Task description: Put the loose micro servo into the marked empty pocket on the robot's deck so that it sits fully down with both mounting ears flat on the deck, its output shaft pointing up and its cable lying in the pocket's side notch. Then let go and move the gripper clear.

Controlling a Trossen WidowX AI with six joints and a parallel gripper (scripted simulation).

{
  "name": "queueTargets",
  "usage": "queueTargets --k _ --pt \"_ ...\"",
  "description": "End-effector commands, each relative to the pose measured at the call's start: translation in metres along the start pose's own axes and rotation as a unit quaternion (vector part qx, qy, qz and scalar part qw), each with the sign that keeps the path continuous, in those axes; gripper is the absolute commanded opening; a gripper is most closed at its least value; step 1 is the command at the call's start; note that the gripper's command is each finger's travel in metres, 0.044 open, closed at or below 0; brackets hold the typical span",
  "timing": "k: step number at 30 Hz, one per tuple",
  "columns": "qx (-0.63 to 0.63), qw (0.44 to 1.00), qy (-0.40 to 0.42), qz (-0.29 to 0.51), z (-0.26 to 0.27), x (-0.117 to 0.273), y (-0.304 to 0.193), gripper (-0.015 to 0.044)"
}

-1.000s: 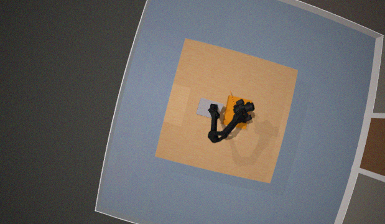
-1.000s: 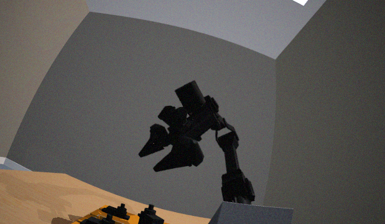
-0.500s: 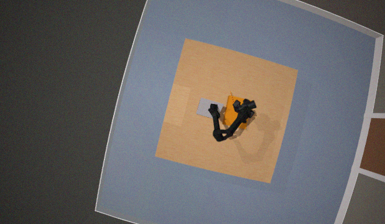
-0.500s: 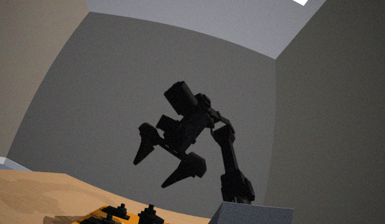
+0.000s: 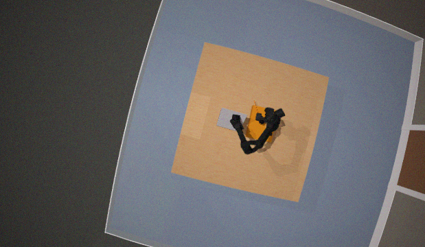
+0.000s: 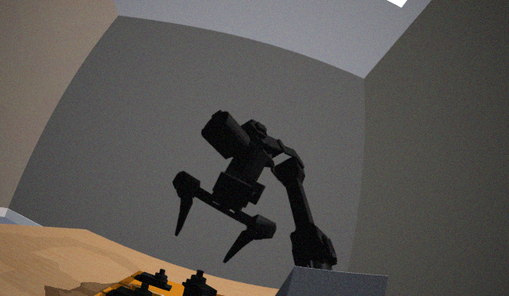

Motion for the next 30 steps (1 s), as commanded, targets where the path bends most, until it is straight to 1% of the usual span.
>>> queueTargets --k 1,15,20,26,30 --pt "0.060 0.998 0.028 0.006 -0.001 -0.006 0.003 0.0440" --pt "0.254 0.959 0.122 0.011 0.001 -0.024 0.011 0.0440" --pt "0.256 0.959 0.124 0.011 0.002 -0.025 0.010 0.0440" --pt "0.256 0.959 0.124 0.011 0.007 -0.048 0.008 0.0440" --pt "0.256 0.959 0.124 0.011 0.008 -0.050 0.008 0.0440"
Point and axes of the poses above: the point midway between the two fingers, 35 mm back from their tips, its own x axis back along the fingers, its own z axis across the jaws, y = z × x, the point moved 9 cm from there along x, back along the fingers, and after that the axes turned 8 degrees about -x, right-handed, at the moved point
